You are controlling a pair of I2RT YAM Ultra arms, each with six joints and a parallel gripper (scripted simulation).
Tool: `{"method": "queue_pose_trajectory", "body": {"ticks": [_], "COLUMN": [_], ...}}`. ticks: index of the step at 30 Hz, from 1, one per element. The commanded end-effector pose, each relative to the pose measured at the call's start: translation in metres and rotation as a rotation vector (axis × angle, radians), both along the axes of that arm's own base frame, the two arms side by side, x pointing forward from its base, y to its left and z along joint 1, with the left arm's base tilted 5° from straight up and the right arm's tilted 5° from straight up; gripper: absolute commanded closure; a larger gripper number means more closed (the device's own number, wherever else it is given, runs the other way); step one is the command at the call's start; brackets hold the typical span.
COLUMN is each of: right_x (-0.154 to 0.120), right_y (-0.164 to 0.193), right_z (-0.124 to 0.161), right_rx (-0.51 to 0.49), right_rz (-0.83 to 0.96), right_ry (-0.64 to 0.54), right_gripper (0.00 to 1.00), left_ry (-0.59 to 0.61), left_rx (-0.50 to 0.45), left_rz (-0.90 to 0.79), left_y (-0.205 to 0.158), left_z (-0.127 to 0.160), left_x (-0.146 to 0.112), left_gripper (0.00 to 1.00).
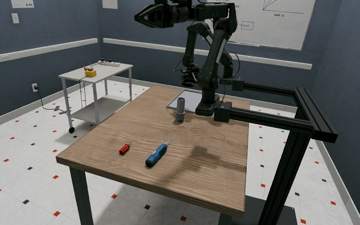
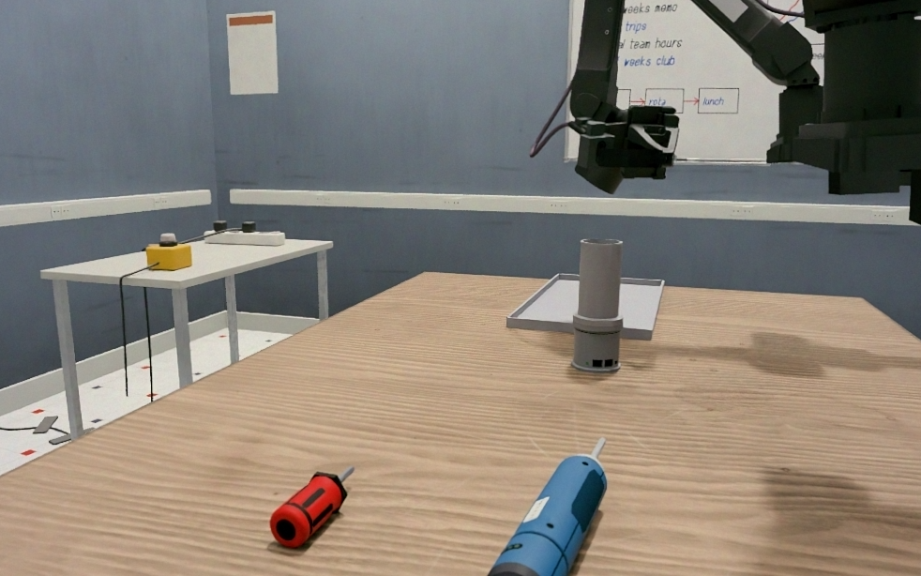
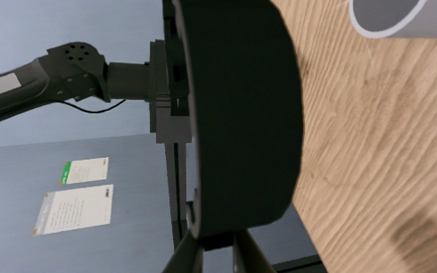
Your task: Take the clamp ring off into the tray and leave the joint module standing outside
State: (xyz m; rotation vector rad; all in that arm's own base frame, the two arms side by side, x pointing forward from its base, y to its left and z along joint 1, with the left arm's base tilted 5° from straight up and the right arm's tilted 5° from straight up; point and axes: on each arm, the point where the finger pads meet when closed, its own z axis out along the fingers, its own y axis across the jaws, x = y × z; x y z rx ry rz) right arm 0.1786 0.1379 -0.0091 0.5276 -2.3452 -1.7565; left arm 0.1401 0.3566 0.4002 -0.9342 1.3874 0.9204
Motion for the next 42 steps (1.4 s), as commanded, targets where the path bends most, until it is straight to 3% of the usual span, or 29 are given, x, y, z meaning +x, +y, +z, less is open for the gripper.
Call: {"method": "queue_pose_trajectory", "body": {"ticks": [1,16,42], "right_x": [-0.006,-0.006,-0.034], "right_y": [-0.004,-0.014,-0.03], "right_z": [0.009,0.007,0.003], "right_rx": [0.007,0.004,0.017], "right_rz": [0.007,0.008,0.01], "right_ry": [-0.006,-0.024,0.039], "right_gripper": [0.94,0.94,0.94], "left_ry": [-0.038,-0.038,-0.038], "left_rx": [0.062,0.062,0.062], "left_rz": [0.018,0.018,0.018], "left_y": [-0.005,-0.005,-0.005], "left_z": [0.025,0.025,0.025], "left_x": [-0.006,-0.006,-0.006], "left_gripper": [0.8,0.8,0.8]}}
